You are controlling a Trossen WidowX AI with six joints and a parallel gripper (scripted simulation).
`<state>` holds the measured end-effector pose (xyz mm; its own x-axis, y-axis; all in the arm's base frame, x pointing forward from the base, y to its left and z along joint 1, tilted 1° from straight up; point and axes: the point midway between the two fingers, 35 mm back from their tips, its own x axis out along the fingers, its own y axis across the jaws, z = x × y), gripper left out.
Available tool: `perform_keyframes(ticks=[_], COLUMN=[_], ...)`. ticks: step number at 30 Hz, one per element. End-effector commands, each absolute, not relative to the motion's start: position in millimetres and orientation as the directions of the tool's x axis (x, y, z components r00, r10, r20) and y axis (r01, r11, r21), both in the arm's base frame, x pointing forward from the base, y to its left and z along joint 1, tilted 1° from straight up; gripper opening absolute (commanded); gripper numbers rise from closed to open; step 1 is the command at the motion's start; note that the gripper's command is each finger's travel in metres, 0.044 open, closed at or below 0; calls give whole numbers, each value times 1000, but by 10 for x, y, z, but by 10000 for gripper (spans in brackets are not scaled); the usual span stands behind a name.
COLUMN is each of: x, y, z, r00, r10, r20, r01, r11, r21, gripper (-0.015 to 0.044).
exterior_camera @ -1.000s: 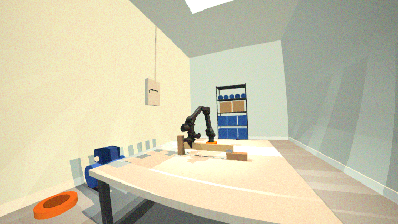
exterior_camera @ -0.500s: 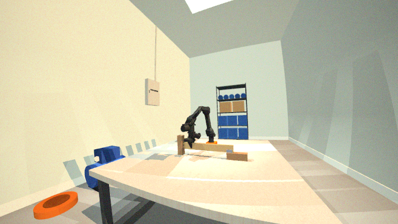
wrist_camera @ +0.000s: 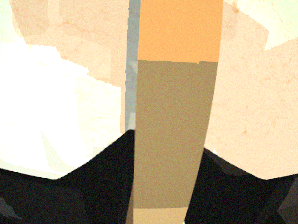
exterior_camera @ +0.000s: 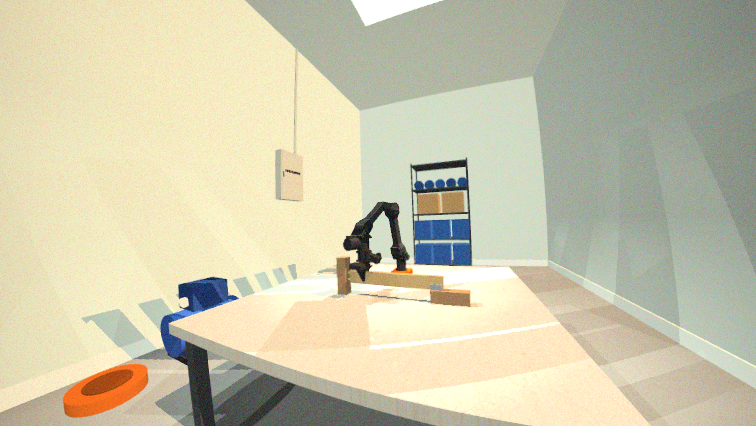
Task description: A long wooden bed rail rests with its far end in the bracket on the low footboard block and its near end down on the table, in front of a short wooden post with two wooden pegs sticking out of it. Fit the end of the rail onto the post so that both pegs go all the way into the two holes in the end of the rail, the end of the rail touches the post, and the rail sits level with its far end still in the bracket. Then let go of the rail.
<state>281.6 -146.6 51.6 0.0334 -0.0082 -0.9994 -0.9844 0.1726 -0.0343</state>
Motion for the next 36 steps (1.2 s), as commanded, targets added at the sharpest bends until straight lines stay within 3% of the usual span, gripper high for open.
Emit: perform_keyframes(ticks=[1,36], x=[2822,2829], y=[-1457,-1438], z=[526,517], r00=[35,35], r10=[-7,-6], r20=[-999,-999], r01=[-984,-984], r11=[173,173], r21=[-35,-35], gripper=[0,0])
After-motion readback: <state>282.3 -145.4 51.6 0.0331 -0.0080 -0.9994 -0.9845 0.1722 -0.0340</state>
